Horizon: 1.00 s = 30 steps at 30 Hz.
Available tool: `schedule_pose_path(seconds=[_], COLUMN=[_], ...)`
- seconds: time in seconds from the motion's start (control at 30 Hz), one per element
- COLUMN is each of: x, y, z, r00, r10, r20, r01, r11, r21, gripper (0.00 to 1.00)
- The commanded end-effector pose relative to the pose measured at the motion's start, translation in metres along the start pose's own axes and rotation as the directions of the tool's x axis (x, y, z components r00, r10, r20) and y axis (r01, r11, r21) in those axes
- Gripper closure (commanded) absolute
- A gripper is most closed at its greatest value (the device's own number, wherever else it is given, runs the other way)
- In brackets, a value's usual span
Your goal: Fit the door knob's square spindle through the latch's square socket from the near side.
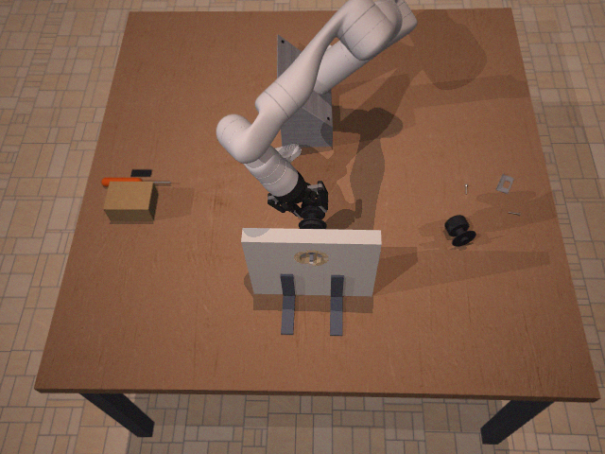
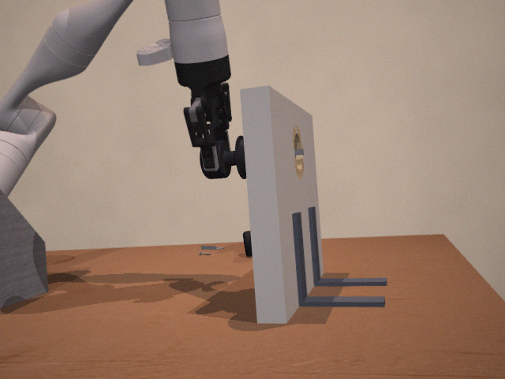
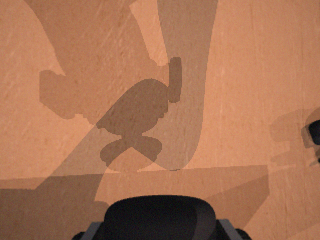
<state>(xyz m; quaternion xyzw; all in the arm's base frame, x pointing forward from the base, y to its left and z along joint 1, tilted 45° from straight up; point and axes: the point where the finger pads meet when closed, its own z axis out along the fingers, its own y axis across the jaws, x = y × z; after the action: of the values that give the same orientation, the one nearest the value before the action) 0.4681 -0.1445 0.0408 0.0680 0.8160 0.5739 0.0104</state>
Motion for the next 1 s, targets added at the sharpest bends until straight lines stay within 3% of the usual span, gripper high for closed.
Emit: schedule_pose_path(seconds=[0.0,0.97], x=[-0.0002,-0.0053], y=[0.0003,0.0003], z=[-0.0011,-0.0015], r00=[1.0,1.0], r10=[-0.001,-0.001], r20=[0.002,0.002], r01=[0.001,0.001], r11=[1.0,1.0], r21=[0.001,0.001], gripper=[0.37,0.37])
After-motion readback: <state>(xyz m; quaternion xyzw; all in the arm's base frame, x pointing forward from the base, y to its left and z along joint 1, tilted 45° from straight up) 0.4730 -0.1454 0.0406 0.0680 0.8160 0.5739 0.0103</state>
